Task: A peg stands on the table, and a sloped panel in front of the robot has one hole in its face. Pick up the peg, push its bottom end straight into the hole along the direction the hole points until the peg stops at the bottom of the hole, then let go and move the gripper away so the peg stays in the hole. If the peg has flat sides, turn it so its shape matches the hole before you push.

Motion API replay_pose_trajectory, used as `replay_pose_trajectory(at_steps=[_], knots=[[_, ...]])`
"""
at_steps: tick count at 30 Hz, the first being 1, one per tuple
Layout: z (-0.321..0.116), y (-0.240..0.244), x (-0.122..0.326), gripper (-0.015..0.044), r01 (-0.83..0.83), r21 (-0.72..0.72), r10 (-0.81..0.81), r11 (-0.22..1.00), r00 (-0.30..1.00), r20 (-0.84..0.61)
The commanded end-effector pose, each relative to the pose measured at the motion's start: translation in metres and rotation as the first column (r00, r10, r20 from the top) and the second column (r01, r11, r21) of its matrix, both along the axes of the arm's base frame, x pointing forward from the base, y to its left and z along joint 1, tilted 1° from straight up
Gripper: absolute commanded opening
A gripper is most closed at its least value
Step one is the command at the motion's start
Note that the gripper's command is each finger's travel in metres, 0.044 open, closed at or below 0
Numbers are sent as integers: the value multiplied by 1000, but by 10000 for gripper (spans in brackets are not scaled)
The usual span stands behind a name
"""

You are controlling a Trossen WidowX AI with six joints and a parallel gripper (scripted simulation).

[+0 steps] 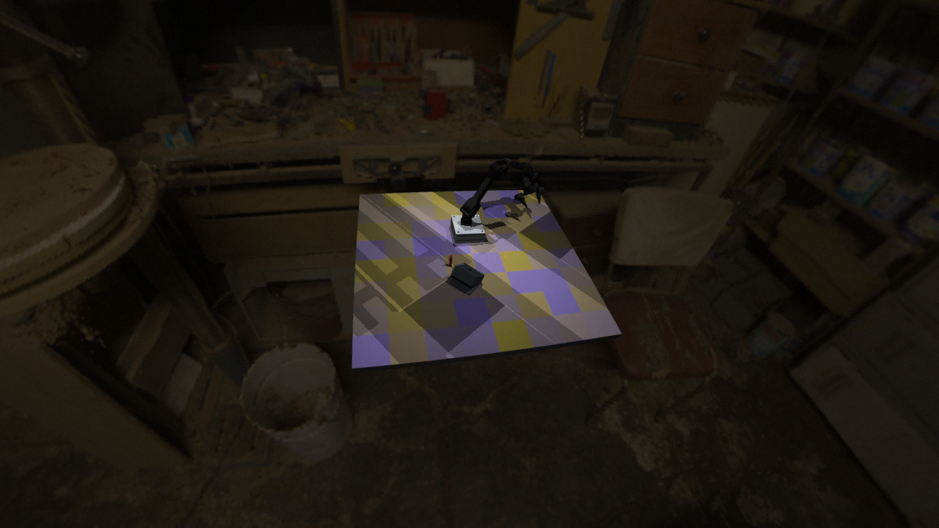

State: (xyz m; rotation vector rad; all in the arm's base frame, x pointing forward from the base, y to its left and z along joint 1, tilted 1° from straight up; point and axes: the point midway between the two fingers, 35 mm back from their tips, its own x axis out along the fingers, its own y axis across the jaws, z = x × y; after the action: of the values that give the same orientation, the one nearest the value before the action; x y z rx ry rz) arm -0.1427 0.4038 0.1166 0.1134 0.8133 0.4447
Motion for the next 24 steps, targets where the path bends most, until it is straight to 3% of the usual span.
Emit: replay_pose_trajectory(at_steps=[1,24], knots=[[0,2,20,440,20,-30,-20,999,1000,0],[-8,4,138,440,142,-203,-140,969,990,24]])
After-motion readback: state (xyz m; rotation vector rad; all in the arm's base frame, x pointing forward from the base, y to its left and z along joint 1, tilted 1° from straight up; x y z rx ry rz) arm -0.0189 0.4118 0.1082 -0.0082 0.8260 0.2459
